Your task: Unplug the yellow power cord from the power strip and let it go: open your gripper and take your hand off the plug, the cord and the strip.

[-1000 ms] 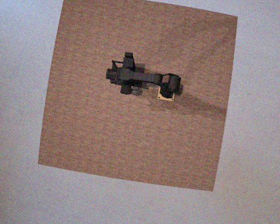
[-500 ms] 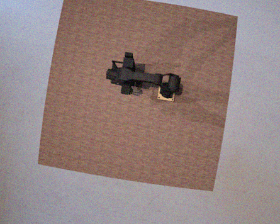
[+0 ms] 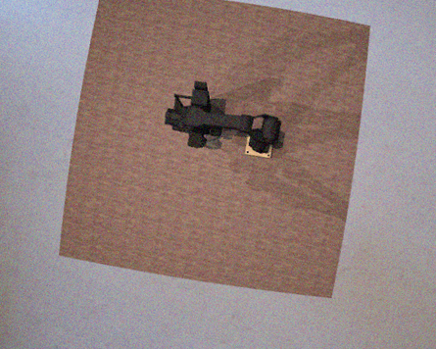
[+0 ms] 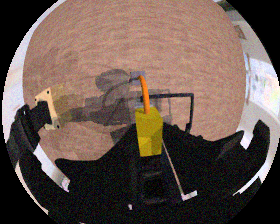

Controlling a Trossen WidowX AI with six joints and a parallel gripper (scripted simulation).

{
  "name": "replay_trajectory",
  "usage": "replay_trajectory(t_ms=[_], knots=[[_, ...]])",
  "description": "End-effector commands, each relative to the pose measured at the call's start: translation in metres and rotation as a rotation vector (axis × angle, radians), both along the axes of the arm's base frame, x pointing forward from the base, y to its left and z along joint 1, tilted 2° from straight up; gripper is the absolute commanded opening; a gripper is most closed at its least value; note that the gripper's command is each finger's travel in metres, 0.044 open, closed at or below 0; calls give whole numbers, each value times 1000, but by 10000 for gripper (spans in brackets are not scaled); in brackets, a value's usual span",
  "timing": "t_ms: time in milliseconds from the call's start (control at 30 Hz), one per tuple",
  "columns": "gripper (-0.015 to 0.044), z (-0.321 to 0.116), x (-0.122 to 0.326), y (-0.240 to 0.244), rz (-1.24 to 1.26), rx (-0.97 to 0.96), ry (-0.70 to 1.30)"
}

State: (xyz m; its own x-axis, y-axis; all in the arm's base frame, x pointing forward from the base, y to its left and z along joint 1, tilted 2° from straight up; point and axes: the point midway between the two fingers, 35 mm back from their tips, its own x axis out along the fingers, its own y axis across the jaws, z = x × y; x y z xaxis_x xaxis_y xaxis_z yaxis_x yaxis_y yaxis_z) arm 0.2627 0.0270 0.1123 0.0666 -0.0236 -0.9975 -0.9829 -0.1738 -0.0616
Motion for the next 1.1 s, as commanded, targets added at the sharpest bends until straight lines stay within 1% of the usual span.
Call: replay_trajectory(t_ms=[0, 700, 833, 1067], knots=[[0, 0, 0, 12, 9, 19, -2], [0, 1, -7, 46, 10, 24, 2], [105, -1, -6, 35, 11, 23, 4], [289, -1, -6, 35, 11, 23, 4]])
